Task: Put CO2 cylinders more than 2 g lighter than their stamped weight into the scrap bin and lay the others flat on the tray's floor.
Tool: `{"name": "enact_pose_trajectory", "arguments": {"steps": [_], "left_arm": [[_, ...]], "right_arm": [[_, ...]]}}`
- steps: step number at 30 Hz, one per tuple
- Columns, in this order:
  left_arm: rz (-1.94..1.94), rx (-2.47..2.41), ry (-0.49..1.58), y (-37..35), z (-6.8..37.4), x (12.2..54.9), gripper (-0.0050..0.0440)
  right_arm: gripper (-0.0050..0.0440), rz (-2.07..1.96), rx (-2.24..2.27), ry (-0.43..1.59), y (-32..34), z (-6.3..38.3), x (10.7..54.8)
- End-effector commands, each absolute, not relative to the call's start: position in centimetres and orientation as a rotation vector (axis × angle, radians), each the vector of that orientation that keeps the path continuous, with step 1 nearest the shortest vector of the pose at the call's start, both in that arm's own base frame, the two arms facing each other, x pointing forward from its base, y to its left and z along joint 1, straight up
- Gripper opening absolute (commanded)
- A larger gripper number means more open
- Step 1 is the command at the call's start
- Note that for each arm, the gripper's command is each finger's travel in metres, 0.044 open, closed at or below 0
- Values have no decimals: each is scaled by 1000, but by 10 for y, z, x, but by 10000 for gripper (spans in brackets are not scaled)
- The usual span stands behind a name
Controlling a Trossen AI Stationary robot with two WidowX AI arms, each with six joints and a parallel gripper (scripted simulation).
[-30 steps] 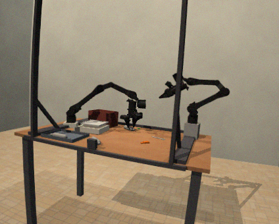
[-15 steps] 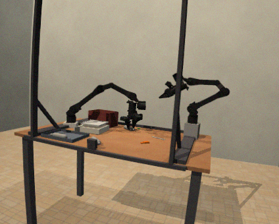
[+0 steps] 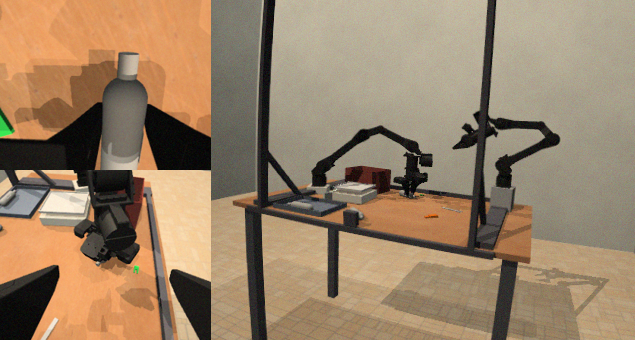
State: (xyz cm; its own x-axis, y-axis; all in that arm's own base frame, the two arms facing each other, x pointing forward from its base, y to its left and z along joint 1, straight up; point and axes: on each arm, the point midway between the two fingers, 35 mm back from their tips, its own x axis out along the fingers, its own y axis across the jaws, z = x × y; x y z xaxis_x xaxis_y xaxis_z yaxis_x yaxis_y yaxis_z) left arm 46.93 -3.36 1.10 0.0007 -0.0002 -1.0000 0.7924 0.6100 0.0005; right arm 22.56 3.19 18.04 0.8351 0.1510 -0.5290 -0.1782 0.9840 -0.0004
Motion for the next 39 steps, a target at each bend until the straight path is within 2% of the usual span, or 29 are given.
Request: {"name": "enact_pose_trajectory", "arguments": {"steps": [1,2,6,7,14,21,27,39], "left_arm": [[-701,725,1412,-35,26,475,114],[-701,725,1412,-35,26,475,107],[-693,734,1385,-35,44,478,11],[-693,734,1385,-35,50,477,0],[-693,734,1385,-35,88,475,-3],[-688,736,1388,-41,92,467,-5],[-682,757,1359,-65,120,437,-50],[-674,783,1298,-92,155,385,-50]], "right_arm": [[440,175,-50,546,32,184,226],[440,175,-50,546,32,184,226],[440,175,-50,546,32,184,226],[440,175,-50,546,32,184,226],[440,175,-50,546,32,184,226],[440,167,-15,546,33,186,229],[440,104,242,555,38,193,245],[440,-6,712,579,52,196,277]]}}
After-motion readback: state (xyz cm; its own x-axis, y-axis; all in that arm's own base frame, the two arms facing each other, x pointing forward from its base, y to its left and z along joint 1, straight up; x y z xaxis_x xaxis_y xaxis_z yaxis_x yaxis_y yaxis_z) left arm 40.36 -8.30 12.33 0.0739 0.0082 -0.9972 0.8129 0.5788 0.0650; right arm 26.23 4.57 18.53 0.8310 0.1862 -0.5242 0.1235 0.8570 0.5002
